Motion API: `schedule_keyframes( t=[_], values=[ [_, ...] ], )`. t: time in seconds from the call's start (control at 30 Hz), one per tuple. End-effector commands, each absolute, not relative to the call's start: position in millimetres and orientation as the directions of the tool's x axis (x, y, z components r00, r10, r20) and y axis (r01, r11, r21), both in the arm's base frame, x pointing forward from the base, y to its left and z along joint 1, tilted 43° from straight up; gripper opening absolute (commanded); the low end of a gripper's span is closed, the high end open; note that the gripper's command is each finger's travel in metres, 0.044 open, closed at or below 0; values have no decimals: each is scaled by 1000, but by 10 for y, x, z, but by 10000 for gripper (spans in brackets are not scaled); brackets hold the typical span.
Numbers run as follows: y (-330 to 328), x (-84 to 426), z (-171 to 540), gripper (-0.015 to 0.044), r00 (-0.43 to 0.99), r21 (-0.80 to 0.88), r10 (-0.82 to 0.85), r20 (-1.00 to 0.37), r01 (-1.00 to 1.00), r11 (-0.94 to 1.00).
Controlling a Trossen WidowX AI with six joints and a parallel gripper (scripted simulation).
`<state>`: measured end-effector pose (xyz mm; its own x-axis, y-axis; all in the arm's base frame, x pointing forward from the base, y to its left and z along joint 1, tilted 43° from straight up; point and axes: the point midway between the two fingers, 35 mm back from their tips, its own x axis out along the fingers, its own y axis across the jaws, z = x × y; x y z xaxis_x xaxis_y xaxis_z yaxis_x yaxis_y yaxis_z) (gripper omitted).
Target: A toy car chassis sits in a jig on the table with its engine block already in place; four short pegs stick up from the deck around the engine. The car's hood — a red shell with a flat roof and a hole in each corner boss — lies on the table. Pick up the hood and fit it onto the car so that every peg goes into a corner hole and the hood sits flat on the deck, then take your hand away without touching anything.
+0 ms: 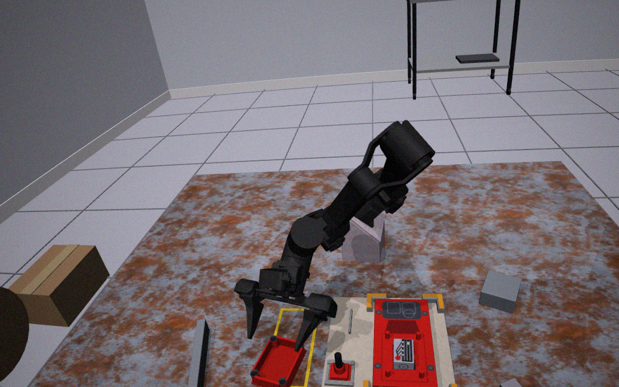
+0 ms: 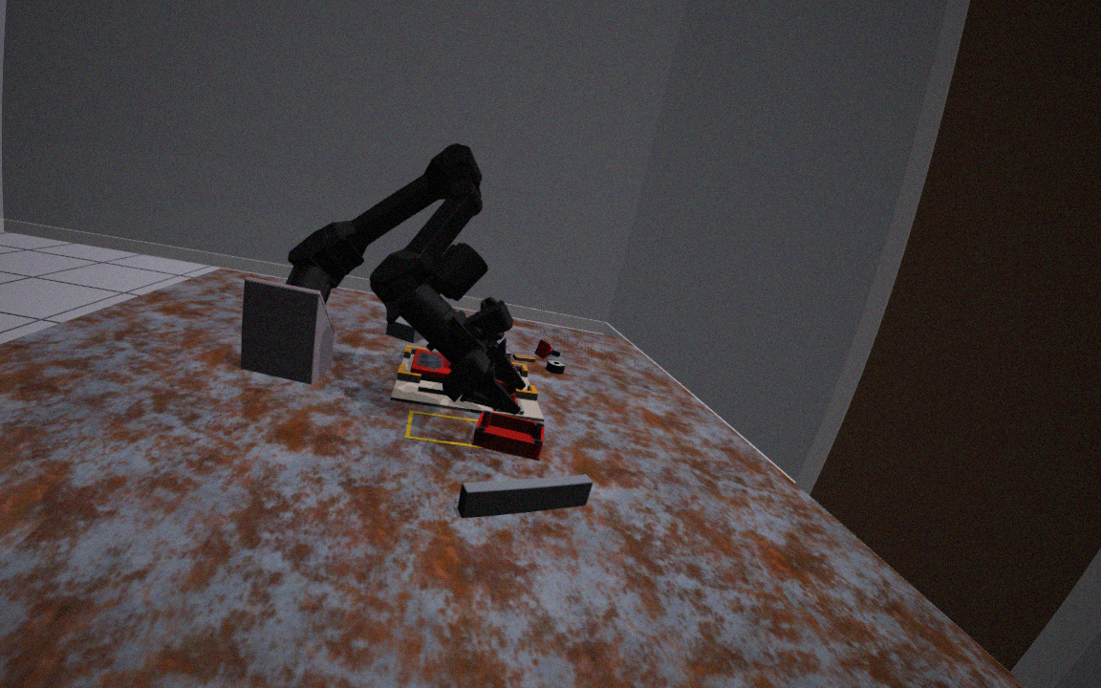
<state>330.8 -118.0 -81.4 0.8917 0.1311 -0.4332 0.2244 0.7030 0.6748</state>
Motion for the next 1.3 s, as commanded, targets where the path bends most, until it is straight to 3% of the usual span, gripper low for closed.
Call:
schedule_keyframes(
  t=[0.0, 1.27],
  values=[
    [-1164, 3324, -835, 440, 892, 674, 130, -433, 225, 703],
    [-996, 3355, -1012, 440, 891, 667, 138, -432, 213, 714]
  ],
)
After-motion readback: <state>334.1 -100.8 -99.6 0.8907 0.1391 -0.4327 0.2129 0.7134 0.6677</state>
